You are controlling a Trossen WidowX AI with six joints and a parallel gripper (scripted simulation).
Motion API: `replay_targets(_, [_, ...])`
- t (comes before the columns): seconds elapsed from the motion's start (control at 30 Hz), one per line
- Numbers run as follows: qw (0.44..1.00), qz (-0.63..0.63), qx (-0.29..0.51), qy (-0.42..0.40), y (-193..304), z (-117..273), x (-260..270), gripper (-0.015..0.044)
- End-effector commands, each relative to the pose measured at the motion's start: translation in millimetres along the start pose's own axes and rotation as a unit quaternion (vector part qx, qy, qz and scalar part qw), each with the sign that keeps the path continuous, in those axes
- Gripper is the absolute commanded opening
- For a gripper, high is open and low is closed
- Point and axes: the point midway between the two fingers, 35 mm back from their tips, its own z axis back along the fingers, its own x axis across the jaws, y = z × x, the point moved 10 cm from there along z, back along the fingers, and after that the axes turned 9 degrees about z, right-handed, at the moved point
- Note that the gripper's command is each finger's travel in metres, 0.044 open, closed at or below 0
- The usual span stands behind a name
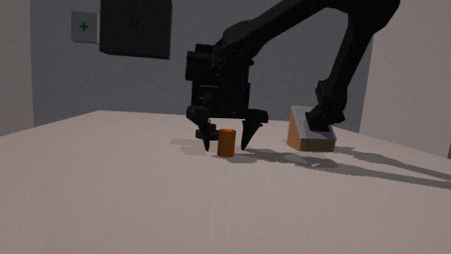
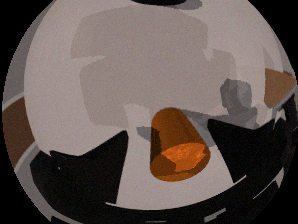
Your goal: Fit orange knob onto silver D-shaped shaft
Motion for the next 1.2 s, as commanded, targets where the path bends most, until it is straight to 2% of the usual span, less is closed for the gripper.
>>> replay_targets(0.0, [1.000,-0.004,0.003,0.000,0,-3,-1,0.0387])
replay_targets(0.27, [1.000,-0.004,0.003,0.000,0,-3,-1,0.0177])
replay_targets(0.43, [1.000,-0.004,0.003,0.000,0,-3,-1,0.0144])
replay_targets(0.63, [1.000,-0.004,0.000,0.001,-2,8,1,0.0000])
replay_targets(1.17, [1.000,-0.005,-0.006,0.002,-7,56,7,0.0000])
